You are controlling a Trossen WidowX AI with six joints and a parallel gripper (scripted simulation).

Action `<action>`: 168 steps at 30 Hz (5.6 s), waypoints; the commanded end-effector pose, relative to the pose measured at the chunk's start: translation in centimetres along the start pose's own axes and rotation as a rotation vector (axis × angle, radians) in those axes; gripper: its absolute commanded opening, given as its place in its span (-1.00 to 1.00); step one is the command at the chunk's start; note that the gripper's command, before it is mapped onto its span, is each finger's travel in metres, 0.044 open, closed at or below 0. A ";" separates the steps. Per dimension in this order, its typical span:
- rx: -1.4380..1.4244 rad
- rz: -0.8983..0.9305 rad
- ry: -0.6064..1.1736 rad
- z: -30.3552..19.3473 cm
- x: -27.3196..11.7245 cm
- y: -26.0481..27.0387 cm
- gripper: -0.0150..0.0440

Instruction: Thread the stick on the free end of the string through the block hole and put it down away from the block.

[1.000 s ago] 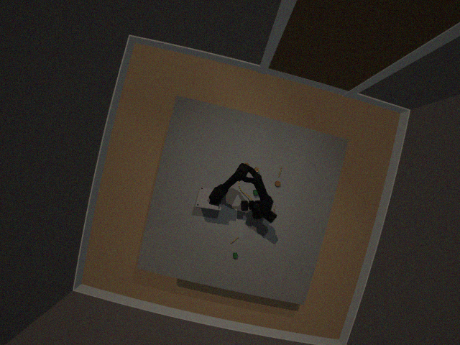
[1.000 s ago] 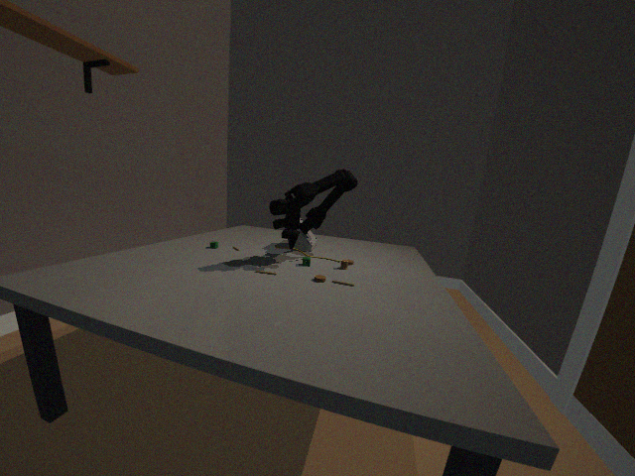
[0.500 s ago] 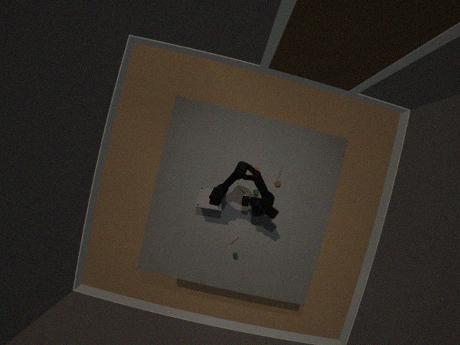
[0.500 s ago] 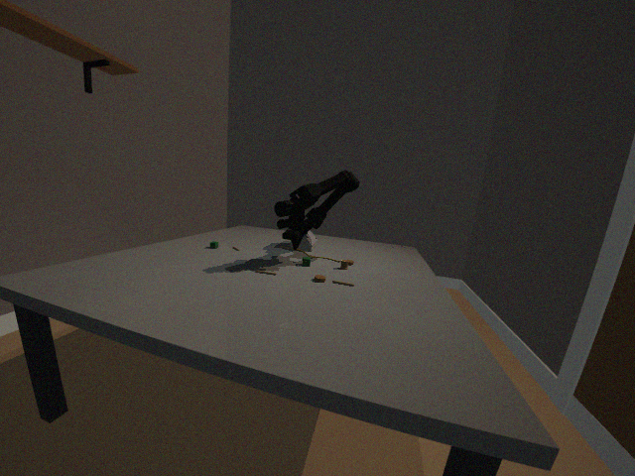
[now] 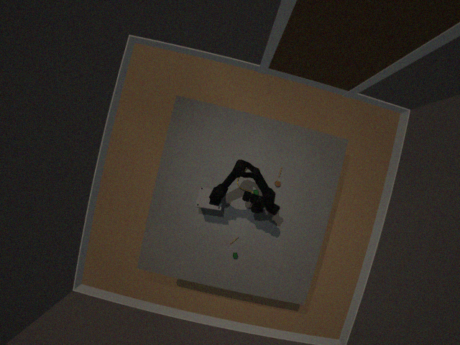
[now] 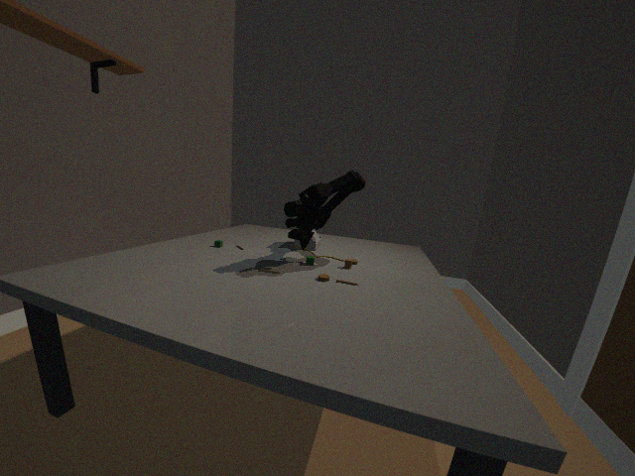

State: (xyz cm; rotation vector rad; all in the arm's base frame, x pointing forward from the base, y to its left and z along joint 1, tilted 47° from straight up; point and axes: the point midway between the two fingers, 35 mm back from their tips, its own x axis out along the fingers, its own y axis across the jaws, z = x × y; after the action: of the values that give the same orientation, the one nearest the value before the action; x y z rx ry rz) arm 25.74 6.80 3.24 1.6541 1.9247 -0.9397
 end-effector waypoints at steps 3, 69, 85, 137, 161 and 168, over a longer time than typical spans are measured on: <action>0.072 -0.007 0.000 -0.9 -0.1 -0.2 -0.49; 0.896 -0.086 -0.100 -8.7 -0.1 -3.4 -0.49; 1.094 -0.092 -0.137 -10.5 -0.1 -4.6 -0.49; 1.121 -0.043 -0.083 -12.0 -0.8 -0.1 -0.49; 1.125 -0.014 -0.042 -12.8 -1.3 2.8 -0.49; 1.126 -0.005 -0.029 -13.0 -1.4 3.6 -0.49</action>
State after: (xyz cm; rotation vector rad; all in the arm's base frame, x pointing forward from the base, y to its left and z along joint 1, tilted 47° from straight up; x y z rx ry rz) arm 30.36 15.42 12.17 2.0822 1.3835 -2.2877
